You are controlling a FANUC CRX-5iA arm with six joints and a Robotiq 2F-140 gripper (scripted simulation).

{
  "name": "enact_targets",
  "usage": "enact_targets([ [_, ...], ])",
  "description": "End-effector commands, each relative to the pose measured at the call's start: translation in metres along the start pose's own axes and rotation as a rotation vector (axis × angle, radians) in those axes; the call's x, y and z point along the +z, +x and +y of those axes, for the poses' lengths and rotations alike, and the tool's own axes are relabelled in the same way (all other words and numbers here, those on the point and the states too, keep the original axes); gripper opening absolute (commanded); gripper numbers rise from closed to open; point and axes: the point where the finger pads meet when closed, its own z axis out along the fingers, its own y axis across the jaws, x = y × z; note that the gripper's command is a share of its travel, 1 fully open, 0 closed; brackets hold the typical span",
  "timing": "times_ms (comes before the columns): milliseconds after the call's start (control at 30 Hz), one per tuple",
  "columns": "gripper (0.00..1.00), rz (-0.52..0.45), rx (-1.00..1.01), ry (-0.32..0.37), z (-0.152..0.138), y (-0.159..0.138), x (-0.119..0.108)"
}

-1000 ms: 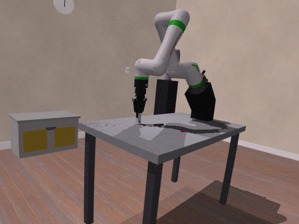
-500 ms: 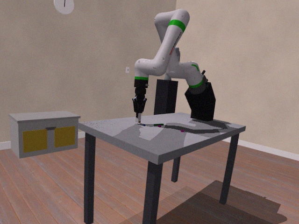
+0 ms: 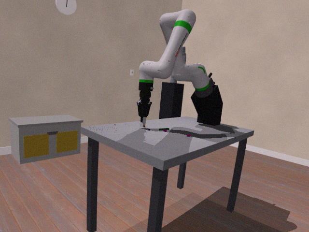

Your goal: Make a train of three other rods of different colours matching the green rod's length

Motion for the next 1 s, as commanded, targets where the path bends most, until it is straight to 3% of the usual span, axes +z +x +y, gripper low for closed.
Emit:
enact_targets([
  [0,0.03,0.0,0.0,0.0,0.0,0.0,0.001],
  [967,0.03,0.0,0.0,0.0,0.0,0.0,0.011],
])
